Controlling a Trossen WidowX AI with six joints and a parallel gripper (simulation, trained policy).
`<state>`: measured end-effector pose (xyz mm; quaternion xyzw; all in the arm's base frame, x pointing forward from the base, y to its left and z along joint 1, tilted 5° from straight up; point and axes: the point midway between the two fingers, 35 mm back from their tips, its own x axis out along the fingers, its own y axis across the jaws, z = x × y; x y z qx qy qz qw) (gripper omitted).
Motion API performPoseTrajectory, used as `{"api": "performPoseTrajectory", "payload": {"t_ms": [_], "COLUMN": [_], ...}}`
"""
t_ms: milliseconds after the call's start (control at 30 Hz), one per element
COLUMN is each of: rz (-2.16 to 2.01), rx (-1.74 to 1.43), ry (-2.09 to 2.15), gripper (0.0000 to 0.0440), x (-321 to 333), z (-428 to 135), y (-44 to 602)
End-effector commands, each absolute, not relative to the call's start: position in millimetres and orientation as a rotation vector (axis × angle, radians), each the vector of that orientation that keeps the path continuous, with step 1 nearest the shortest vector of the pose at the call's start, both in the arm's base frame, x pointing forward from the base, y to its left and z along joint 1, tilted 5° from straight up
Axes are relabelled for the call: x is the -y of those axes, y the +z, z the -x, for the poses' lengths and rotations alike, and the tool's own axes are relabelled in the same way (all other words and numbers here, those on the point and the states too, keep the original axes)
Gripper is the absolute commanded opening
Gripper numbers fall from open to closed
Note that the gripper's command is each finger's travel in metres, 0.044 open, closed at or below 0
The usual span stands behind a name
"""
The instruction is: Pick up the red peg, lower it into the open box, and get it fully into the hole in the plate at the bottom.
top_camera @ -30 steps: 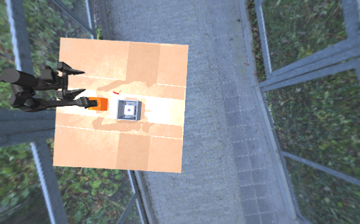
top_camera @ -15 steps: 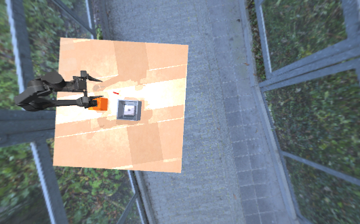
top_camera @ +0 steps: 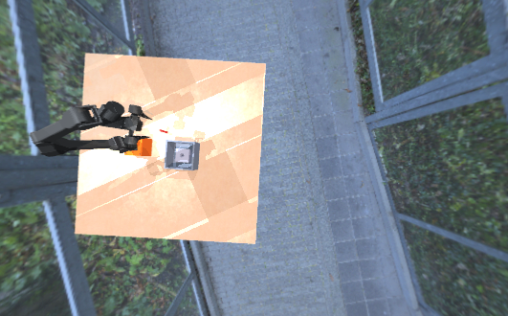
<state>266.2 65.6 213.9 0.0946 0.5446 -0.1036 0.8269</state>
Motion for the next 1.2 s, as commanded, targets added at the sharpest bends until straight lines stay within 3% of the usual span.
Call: {"api": "performPoseTrajectory", "payload": {"t_ms": [0, 600, 1167], "rz": [-0.227, -0.287, -0.273], "rx": [-1.242, -1.556, -1.651], "ry": [-0.277, -0.646, -0.805], "gripper": [0.044, 0.044, 0.044], "x": [-68, -78, -87], "z": [-254, -193, -178], "y": [195, 119, 63]}}
